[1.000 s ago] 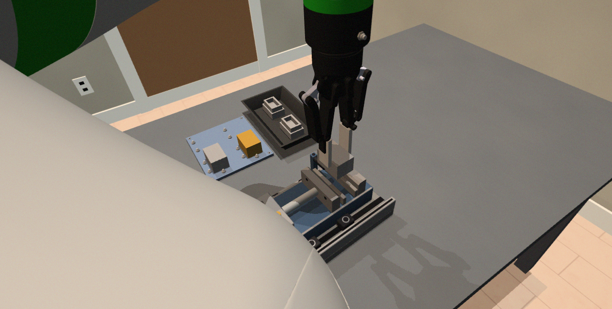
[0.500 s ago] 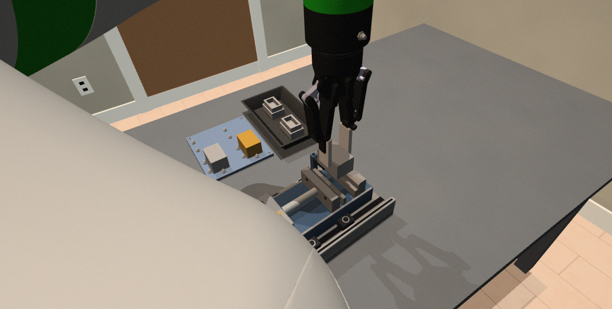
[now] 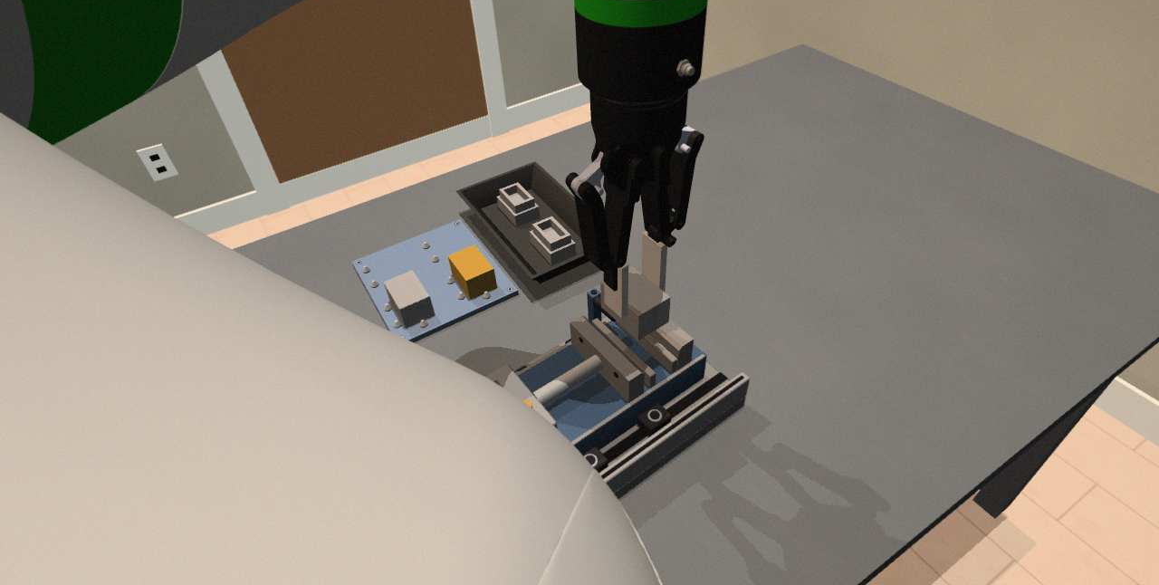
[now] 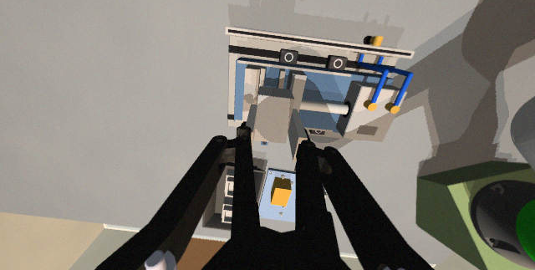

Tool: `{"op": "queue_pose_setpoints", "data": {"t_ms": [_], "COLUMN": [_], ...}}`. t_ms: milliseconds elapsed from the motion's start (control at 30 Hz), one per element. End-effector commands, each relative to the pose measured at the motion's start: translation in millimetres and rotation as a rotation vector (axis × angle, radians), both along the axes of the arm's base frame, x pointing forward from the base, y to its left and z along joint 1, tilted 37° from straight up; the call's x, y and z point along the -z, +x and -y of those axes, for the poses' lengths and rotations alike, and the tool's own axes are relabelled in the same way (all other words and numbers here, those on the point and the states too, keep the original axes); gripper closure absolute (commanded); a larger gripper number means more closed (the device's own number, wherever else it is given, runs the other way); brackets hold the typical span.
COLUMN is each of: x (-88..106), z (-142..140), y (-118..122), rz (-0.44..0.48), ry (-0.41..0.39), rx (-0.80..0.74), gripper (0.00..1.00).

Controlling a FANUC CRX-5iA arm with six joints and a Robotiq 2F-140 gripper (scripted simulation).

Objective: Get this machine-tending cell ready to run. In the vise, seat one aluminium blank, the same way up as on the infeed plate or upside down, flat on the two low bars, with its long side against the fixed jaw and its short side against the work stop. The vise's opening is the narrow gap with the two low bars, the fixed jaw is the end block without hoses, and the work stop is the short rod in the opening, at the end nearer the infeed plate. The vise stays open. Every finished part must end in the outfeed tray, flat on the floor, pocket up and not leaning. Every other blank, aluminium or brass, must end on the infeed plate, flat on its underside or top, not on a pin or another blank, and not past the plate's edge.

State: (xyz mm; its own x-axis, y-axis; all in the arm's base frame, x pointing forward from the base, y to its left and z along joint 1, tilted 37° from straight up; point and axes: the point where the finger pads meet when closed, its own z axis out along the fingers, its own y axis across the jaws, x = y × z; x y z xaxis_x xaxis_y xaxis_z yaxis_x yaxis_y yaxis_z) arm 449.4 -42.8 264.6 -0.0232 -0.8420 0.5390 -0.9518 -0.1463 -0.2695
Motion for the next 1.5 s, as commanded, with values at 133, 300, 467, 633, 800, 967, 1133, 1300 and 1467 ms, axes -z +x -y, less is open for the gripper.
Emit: {"op": "queue_pose_setpoints", "data": {"t_ms": [133, 300, 467, 633, 800, 967, 1133, 1300, 1467], "x": [0.4, 1.1, 2.8, 5.2, 8.0, 9.7, 12.5, 15.0, 16.2], "z": [0, 1, 2, 3, 5, 6, 8, 10, 11], "y": [0, 1, 1, 2, 3, 4, 5, 6, 7], "rz": [0.0, 0.0, 0.0, 0.0, 0.0, 0.0, 0.0, 0.0, 0.0], "ry": [0.0, 0.0, 0.0, 0.0, 0.0, 0.0, 0.0, 0.0, 0.0], "rx": [0.0, 0.0, -0.001, -0.001, -0.001, -0.001, -0.001, -0.001, -0.001], "gripper": [1.0, 1.0, 1.0, 1.0, 1.0, 1.0, 1.0, 1.0, 1.0]}}
